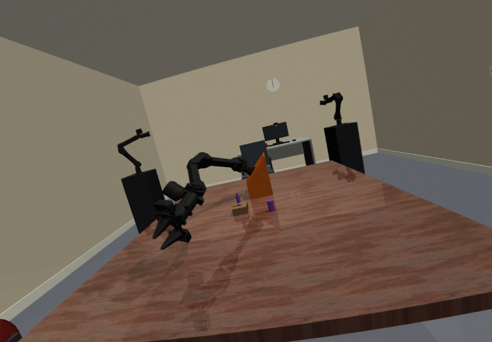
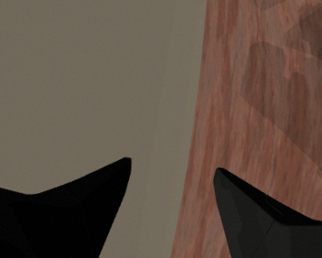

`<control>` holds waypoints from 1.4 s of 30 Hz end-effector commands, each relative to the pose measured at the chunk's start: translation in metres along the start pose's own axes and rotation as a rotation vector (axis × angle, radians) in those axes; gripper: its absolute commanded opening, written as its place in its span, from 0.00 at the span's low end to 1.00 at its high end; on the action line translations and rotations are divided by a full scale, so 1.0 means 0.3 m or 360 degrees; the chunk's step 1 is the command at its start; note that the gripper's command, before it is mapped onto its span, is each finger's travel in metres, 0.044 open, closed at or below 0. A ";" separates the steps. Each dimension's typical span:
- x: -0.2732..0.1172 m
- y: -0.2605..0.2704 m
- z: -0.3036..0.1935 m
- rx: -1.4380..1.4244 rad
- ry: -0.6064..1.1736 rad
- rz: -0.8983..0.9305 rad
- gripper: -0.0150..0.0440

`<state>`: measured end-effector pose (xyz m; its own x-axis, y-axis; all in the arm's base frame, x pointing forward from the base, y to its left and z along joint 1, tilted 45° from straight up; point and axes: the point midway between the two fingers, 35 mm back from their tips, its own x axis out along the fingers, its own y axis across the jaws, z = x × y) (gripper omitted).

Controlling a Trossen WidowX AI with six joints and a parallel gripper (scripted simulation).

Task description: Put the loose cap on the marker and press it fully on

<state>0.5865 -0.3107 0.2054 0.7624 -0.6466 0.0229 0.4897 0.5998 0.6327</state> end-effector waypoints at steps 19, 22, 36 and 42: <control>-0.773 -0.187 -0.808 -0.1048 0.1337 -0.0744 0.69; -0.933 -0.233 -0.835 -0.1322 0.1512 -0.0827 0.69; -1.407 -0.367 -0.720 -0.2430 0.1936 -0.1037 0.69; -1.380 -0.439 -0.743 -0.2431 0.1935 -0.1037 0.69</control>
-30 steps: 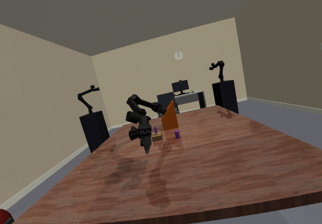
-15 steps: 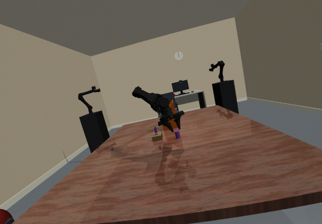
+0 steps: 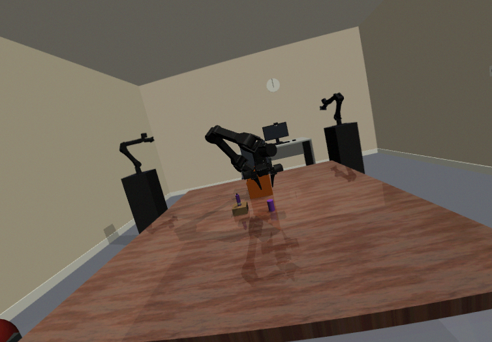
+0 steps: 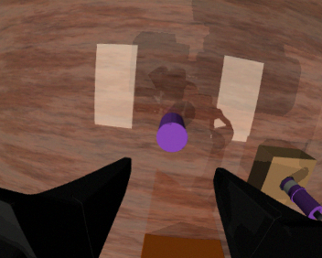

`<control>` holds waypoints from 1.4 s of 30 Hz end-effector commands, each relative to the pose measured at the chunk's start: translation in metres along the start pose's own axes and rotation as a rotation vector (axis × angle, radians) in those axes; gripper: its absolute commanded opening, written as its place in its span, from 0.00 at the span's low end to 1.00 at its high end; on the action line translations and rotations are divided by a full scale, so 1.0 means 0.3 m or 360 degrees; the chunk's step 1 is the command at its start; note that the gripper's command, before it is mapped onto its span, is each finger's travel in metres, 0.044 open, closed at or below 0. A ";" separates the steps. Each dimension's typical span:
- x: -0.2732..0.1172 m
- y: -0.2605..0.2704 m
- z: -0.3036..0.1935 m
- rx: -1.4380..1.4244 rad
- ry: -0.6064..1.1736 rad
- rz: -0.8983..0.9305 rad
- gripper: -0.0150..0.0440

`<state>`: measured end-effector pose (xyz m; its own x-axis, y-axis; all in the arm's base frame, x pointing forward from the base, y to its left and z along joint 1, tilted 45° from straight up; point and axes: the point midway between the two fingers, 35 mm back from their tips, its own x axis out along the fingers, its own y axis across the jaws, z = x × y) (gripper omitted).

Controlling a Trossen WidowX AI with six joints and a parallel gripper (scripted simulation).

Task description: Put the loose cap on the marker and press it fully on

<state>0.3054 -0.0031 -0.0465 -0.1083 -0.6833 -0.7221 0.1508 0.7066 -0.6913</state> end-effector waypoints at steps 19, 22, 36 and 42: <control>0.188 -0.003 -0.008 -0.0019 0.0012 -0.0022 0.69; 0.205 -0.003 -0.007 -0.0019 0.0012 -0.0022 0.69; 0.280 -0.003 -0.008 -0.0019 0.0012 -0.0024 0.69; 0.311 -0.005 -0.010 -0.0019 0.0013 -0.0026 0.69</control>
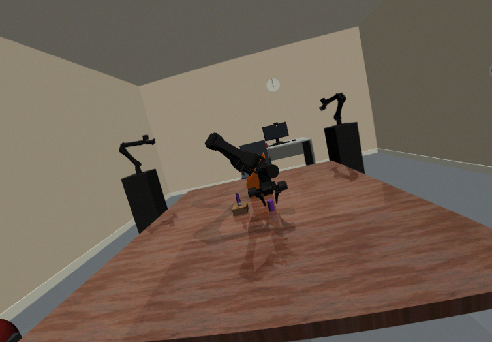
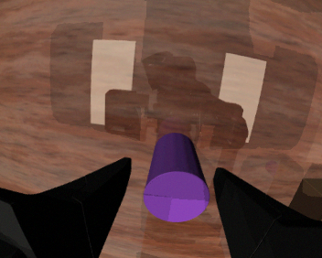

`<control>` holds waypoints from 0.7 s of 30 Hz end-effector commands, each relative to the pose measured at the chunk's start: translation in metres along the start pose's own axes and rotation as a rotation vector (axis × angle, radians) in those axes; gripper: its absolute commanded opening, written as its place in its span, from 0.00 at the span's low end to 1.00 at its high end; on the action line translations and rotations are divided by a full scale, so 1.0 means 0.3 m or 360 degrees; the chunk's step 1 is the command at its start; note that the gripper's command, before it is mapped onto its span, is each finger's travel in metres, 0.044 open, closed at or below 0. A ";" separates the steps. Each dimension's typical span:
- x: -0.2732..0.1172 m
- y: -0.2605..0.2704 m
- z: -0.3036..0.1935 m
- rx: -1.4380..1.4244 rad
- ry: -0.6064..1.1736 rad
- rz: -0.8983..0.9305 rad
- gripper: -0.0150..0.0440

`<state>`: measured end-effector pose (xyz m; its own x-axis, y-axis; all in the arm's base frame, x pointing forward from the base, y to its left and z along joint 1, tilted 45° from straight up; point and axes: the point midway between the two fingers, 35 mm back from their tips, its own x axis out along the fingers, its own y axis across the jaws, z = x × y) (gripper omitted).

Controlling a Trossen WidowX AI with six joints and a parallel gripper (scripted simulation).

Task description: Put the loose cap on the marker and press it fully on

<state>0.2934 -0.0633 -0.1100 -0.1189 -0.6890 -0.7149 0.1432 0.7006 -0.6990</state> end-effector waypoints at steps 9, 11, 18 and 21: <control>0.035 -0.004 -0.003 -0.0009 -0.0002 -0.0010 0.51; 0.035 -0.004 -0.003 -0.0009 -0.0002 -0.0010 0.49; 0.035 -0.002 -0.003 -0.0008 -0.0002 -0.0010 0.41; 0.020 -0.001 -0.002 -0.0009 -0.0002 -0.0009 0.27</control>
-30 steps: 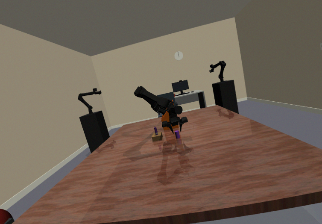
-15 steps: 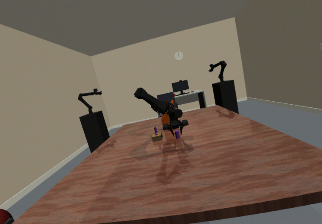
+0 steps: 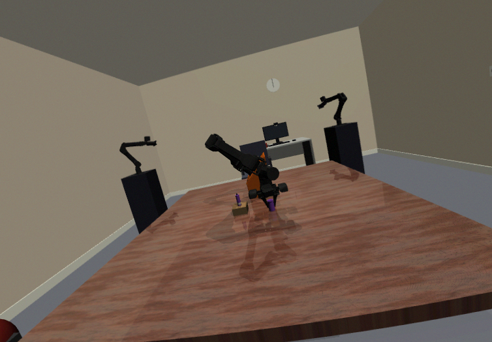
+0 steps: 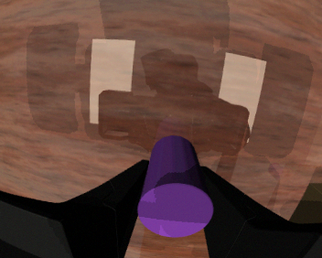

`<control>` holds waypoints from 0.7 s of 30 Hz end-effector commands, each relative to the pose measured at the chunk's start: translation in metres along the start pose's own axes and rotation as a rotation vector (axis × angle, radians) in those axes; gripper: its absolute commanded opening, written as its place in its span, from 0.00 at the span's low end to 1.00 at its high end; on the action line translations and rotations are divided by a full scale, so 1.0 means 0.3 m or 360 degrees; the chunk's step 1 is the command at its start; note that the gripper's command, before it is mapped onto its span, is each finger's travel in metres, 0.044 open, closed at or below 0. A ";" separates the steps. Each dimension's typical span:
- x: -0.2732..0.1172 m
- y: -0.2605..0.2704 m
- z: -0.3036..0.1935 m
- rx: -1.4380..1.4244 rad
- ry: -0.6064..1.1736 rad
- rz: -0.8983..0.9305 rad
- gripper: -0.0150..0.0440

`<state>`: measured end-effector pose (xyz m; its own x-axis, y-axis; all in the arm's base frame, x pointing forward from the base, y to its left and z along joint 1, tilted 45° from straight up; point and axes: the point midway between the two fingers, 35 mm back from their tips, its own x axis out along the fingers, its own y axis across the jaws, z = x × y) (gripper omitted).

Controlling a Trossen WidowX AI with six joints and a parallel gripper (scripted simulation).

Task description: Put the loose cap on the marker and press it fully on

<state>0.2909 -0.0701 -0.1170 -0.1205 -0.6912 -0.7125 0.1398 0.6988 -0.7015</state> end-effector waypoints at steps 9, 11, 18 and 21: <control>-0.108 0.004 0.005 -0.0004 -0.0005 0.0001 0.25; -0.130 0.004 0.004 -0.0004 -0.0004 0.0001 0.25; -0.198 0.002 -0.001 -0.0003 -0.0004 0.0000 0.25; -0.203 -0.004 -0.001 -0.0004 -0.0004 0.0000 0.25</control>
<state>0.2979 -0.0309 -0.0767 -0.1156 -0.6948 -0.7098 0.1316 0.6976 -0.7043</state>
